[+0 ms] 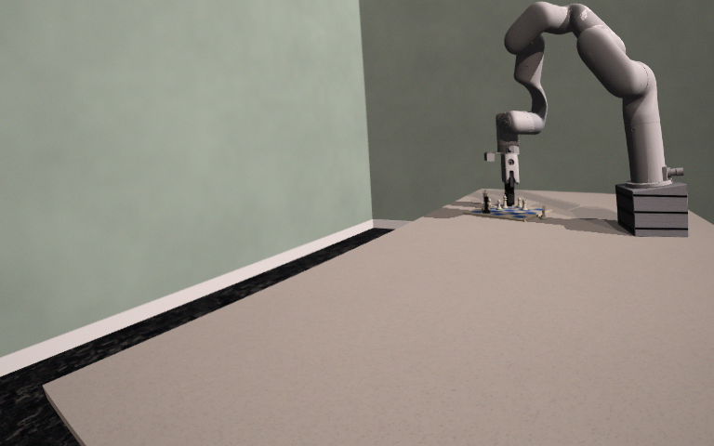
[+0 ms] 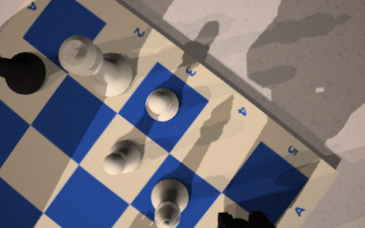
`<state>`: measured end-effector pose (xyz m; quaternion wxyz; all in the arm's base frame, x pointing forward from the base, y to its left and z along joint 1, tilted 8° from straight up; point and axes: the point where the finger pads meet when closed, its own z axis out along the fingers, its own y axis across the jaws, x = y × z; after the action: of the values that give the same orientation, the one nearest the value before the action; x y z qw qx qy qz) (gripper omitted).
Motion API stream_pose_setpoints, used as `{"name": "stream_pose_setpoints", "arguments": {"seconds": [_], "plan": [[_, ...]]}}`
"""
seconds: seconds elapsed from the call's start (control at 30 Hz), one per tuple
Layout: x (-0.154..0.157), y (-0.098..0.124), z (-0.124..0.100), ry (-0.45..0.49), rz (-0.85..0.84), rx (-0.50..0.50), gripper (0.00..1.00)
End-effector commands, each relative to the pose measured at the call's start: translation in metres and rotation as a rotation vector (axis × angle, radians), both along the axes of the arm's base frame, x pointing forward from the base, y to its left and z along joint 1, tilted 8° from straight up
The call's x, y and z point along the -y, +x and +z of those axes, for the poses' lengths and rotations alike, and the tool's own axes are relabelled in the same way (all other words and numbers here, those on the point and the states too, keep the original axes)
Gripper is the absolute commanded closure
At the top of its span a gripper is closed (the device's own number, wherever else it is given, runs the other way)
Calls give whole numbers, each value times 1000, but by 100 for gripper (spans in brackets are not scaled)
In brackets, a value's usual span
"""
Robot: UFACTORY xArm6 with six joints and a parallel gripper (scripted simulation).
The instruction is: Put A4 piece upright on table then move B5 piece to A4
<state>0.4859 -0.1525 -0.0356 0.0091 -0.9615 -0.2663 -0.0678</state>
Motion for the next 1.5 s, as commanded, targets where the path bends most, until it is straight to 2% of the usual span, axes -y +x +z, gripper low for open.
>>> {"name": "stream_pose_setpoints", "arguments": {"seconds": [0.0,0.23,0.3,0.47,0.57,1.07,1.3,1.37,1.43,1.47], "plan": [[0,0,6,0,0,1,100],[3,-6,48,0,0,1,100],[3,-6,48,0,0,1,100],[5,-10,83,0,0,1,100],[5,-12,95,0,0,1,100],[4,-11,99,3,-23,-1,100],[-15,10,103,47,-365,-19,100],[-22,17,105,59,-434,-21,100],[-22,17,105,59,-434,-21,100],[-25,20,105,72,-549,-28,100]]}}
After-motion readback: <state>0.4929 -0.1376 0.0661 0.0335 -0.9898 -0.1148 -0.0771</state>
